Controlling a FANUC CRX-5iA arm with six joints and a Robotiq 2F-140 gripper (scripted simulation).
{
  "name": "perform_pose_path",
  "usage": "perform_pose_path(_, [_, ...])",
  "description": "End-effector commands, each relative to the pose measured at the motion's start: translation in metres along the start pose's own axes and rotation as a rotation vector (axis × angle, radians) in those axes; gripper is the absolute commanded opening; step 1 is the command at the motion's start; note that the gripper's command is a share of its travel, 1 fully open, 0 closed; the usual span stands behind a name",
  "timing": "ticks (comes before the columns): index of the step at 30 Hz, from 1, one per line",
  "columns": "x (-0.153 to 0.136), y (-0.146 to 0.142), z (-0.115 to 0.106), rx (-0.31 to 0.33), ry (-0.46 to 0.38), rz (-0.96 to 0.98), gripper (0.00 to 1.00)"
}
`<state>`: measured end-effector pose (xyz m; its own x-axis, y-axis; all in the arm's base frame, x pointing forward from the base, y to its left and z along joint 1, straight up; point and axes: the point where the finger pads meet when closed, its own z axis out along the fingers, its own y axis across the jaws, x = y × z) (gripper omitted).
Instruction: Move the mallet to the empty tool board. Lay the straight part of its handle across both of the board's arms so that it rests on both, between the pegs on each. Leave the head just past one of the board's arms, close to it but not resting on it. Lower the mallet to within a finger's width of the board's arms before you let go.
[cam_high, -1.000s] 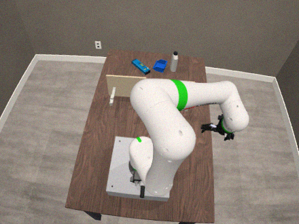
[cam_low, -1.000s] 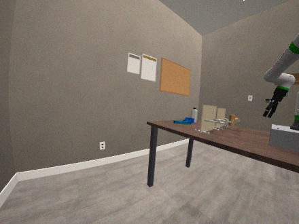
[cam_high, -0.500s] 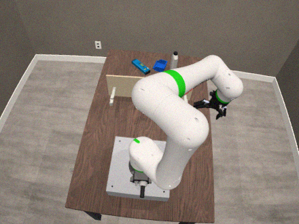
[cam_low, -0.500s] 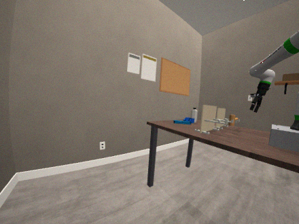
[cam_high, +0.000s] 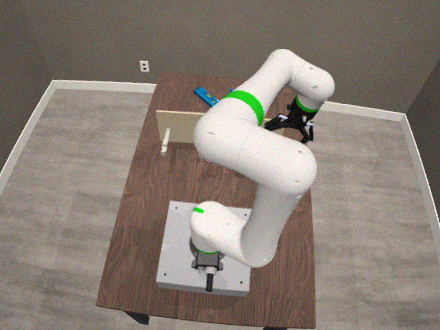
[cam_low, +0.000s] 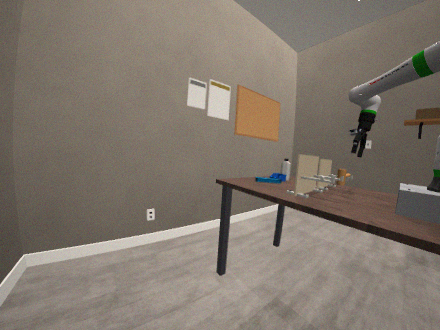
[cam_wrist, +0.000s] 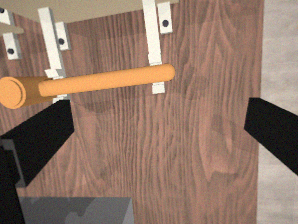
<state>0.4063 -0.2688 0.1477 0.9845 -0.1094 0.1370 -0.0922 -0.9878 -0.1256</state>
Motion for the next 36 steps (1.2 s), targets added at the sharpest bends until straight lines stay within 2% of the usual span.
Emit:
perform_pose_path(1, [0.023,-0.034,-0.009,-0.006,-0.032,-0.016,1.00])
perform_pose_path(8, [0.049,-0.093,-0.024,-0.022,-0.073,-0.042,1.00])
perform_pose_path(10, [0.049,-0.093,-0.024,-0.022,-0.073,-0.042,1.00])
perform_pose_path(11, [0.058,-0.118,-0.030,-0.031,-0.087,-0.051,1.00])
perform_pose_path(17, [0.071,-0.167,-0.043,-0.052,-0.111,-0.068,1.00])
perform_pose_path(25, [0.080,-0.239,-0.063,-0.089,-0.135,-0.089,1.00])
perform_pose_path(27, [0.080,-0.239,-0.063,-0.089,-0.135,-0.089,1.00])
perform_pose_path(28, [0.081,-0.265,-0.071,-0.104,-0.141,-0.096,1.00])
perform_pose_path(30, [0.081,-0.273,-0.073,-0.109,-0.142,-0.098,1.00])
perform_pose_path(31, [0.079,-0.286,-0.074,-0.116,-0.147,-0.141,1.00])
perform_pose_path(33, [0.077,-0.275,-0.062,-0.107,-0.155,-0.269,1.00])
perform_pose_path(36, [0.076,-0.271,-0.058,-0.104,-0.157,-0.310,1.00])
